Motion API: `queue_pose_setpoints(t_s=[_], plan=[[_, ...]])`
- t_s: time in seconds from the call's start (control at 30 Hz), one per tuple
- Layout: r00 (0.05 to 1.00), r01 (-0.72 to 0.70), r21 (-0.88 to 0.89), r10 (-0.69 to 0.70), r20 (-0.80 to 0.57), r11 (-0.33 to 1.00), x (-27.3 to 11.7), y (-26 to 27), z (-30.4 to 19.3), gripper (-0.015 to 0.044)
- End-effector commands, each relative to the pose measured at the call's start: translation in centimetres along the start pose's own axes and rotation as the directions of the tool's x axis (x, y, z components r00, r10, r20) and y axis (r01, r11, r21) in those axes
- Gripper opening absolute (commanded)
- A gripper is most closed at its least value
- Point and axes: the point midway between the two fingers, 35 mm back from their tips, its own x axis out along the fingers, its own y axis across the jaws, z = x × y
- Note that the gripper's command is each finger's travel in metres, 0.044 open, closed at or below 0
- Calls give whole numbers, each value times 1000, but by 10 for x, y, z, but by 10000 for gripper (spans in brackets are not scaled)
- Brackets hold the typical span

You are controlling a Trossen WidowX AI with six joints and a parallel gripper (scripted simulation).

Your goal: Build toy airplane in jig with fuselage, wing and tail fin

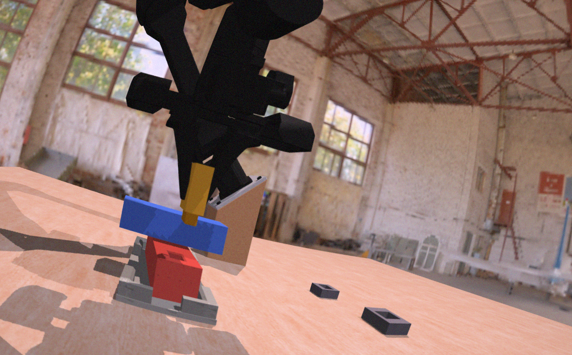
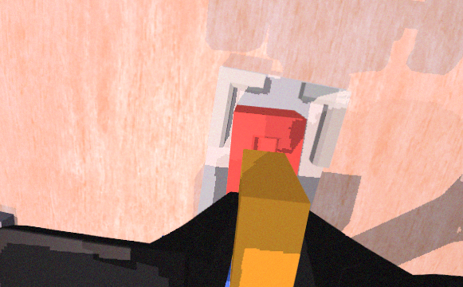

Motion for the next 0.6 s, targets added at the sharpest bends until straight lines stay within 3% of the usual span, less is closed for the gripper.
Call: queue_pose_setpoints(t_s=[0.0, 0.07, 0.57], plan=[[1000, 7, -3, -7, 5, 1000, 0, -5, 0, 26], [1000, 7, -3, -7, 5, 1000, 0, -5, 0, 67], [1000, 7, -3, -7, 5, 1000, 0, -5, 1, 67]])
